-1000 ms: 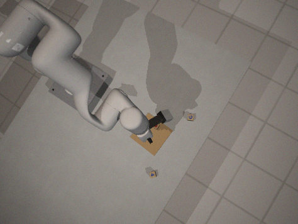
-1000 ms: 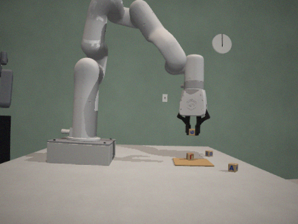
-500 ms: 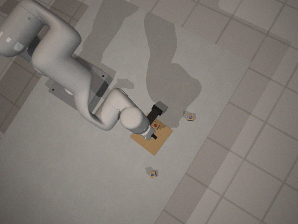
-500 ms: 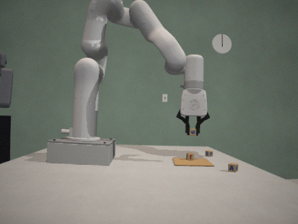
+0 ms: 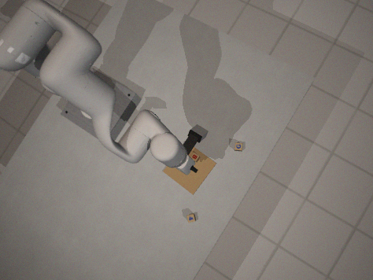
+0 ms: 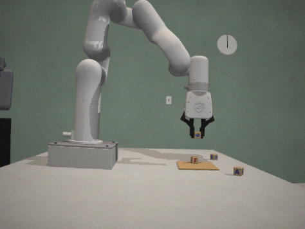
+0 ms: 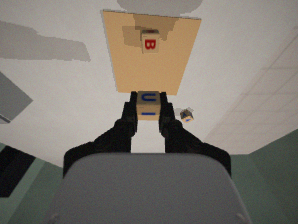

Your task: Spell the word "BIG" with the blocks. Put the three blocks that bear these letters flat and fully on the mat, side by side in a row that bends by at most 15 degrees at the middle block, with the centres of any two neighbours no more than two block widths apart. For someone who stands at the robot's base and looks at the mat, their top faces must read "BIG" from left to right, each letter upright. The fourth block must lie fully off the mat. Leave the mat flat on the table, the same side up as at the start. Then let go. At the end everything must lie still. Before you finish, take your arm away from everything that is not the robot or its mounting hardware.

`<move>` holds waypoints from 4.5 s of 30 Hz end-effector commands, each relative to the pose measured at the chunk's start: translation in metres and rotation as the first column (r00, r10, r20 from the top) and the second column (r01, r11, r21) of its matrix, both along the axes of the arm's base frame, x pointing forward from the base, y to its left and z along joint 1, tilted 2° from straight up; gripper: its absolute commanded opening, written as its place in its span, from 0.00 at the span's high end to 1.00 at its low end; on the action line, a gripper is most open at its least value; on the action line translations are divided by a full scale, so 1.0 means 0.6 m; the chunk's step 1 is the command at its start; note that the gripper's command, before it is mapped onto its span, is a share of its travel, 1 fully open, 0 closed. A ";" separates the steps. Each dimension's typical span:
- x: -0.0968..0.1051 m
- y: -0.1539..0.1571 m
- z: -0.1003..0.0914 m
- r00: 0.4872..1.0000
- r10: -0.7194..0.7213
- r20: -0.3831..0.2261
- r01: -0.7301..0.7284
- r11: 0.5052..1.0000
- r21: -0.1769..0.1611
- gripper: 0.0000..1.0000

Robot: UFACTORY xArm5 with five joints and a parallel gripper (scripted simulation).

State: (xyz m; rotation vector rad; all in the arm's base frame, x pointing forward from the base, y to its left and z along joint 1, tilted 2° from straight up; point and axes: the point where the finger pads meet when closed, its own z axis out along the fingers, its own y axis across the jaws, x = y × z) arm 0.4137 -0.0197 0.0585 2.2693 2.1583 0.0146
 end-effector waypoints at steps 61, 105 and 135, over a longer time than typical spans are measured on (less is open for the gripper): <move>0.004 0.001 -0.157 1.000 0.001 0.001 -0.001 1.000 0.000 0.79; 0.008 -0.002 -0.157 1.000 0.001 0.001 -0.001 1.000 0.000 0.79; 0.008 -0.002 -0.157 1.000 0.001 0.001 -0.001 1.000 0.000 0.79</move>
